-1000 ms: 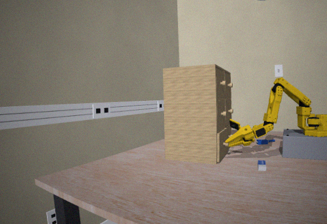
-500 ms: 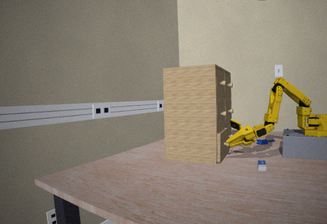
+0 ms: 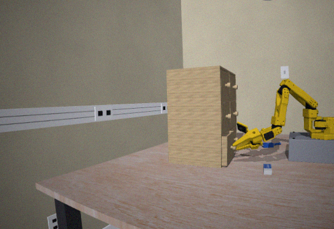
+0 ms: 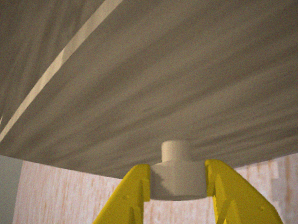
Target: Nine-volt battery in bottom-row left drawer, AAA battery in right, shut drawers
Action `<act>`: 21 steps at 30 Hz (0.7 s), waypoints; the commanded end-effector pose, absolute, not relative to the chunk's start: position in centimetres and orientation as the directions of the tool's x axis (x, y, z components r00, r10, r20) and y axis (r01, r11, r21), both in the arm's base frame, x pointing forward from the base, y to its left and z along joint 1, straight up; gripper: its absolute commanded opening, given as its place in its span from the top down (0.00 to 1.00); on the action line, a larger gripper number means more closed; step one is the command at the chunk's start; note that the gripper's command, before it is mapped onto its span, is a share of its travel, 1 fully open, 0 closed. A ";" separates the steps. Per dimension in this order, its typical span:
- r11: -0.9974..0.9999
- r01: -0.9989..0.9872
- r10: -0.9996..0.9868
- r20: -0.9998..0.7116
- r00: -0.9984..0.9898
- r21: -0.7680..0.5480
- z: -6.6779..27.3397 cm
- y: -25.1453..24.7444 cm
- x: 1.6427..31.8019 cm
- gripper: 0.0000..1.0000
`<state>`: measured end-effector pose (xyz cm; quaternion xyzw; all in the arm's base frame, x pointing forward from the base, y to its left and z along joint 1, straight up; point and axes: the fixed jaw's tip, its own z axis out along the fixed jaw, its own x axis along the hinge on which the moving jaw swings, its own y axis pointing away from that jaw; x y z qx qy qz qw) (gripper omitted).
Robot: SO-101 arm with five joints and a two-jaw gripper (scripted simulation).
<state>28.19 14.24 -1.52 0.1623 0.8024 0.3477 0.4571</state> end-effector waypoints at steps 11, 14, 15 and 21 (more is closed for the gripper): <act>0.701 -0.068 0.570 -0.615 -0.545 0.710 -1.5 14.8 27.6 1.00; 0.701 -0.069 0.569 -0.615 -0.546 0.710 -1.5 14.7 27.5 1.00; 0.701 -0.070 0.569 -0.615 -0.546 0.710 -1.5 14.7 27.5 1.00; 0.701 -0.073 0.566 -0.615 -0.549 0.710 -1.5 14.7 27.1 1.00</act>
